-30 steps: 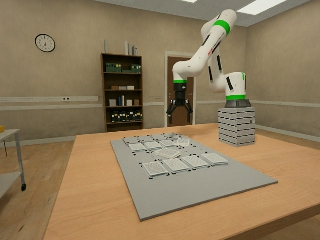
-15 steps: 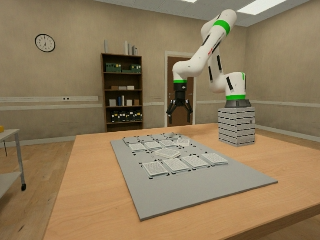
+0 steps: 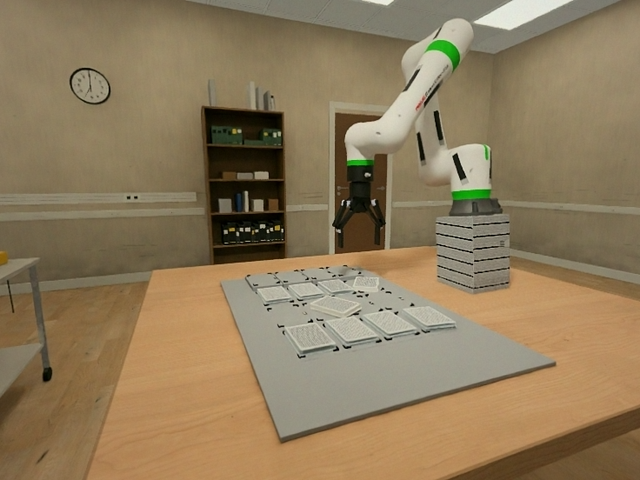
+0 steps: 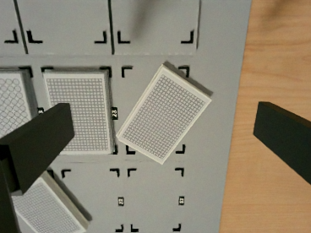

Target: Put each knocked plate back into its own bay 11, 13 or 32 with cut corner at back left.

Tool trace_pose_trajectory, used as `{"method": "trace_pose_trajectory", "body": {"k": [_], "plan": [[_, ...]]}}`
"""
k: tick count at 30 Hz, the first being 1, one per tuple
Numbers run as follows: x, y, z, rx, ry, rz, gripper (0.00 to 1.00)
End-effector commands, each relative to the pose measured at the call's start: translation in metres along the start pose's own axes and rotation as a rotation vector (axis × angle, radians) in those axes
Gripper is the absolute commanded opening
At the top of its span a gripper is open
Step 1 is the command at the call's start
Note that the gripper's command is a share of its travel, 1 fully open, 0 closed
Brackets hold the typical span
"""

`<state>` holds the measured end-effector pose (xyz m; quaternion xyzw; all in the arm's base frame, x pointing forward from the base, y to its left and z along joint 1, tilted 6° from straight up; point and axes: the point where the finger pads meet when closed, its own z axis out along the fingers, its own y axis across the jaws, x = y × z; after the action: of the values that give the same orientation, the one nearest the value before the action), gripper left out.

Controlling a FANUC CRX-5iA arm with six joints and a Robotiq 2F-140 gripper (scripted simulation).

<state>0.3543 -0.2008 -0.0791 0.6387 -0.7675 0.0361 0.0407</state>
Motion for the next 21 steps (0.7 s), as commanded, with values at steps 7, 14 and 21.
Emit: {"method": "trace_pose_trajectory", "body": {"k": [7,14,21], "plan": [[0.000,-0.005,-0.001,0.002,0.000,0.000,1.00],[0.000,-0.033,-0.001,0.002,0.000,0.000,1.00],[0.000,-0.053,-0.001,0.002,0.000,0.000,1.00]]}}
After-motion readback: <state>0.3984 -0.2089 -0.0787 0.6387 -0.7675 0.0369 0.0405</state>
